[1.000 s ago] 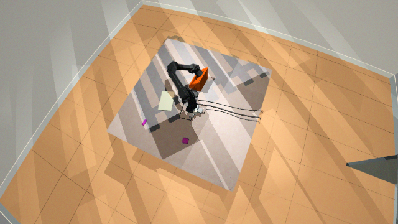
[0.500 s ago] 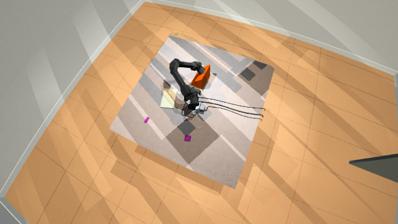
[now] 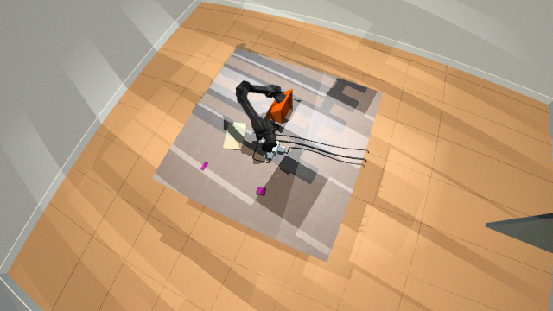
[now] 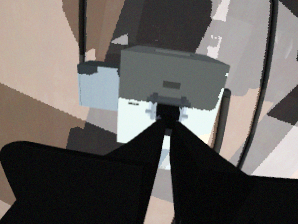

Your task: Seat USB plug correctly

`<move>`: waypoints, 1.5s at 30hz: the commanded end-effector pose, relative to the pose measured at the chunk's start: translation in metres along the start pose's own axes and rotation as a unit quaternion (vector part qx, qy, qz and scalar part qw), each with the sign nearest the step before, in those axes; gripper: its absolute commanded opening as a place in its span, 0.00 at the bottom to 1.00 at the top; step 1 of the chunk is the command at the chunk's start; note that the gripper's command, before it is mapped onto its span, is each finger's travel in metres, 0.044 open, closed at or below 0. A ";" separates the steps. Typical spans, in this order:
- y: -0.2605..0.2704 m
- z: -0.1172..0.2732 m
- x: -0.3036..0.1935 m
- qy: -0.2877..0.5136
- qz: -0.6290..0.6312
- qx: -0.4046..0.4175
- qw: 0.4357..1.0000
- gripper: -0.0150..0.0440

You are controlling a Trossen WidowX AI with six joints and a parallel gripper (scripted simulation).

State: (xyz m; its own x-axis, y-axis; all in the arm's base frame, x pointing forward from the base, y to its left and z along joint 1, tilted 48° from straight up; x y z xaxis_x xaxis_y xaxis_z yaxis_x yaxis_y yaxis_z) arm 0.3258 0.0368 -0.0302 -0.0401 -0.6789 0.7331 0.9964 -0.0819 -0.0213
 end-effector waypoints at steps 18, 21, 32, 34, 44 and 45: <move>0.000 -0.003 0.000 -0.002 0.001 0.000 1.000 0.25; 0.000 -0.003 0.000 -0.002 0.001 0.000 1.000 0.25; 0.000 -0.003 0.000 -0.002 0.001 0.000 1.000 0.25; 0.000 -0.003 0.000 -0.002 0.001 0.000 1.000 0.25; 0.000 -0.003 0.000 -0.002 0.001 0.000 1.000 0.25; 0.000 -0.001 -0.001 0.000 0.001 0.002 1.000 0.30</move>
State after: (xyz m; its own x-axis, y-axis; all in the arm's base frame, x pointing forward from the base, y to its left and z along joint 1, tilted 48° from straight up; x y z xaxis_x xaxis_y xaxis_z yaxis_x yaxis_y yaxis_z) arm 0.3256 0.0367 -0.0313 -0.0375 -0.6792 0.7330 0.9968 -0.0777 -0.0210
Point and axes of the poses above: the point midway between the two fingers, 35 mm back from their tips, its own z axis back along the fingers, its own y axis across the jaws, x = y × z, the point moved 3 cm from there along z, back along the fingers, and after that the axes turned 7 degrees about -z, right-handed, at the moved point
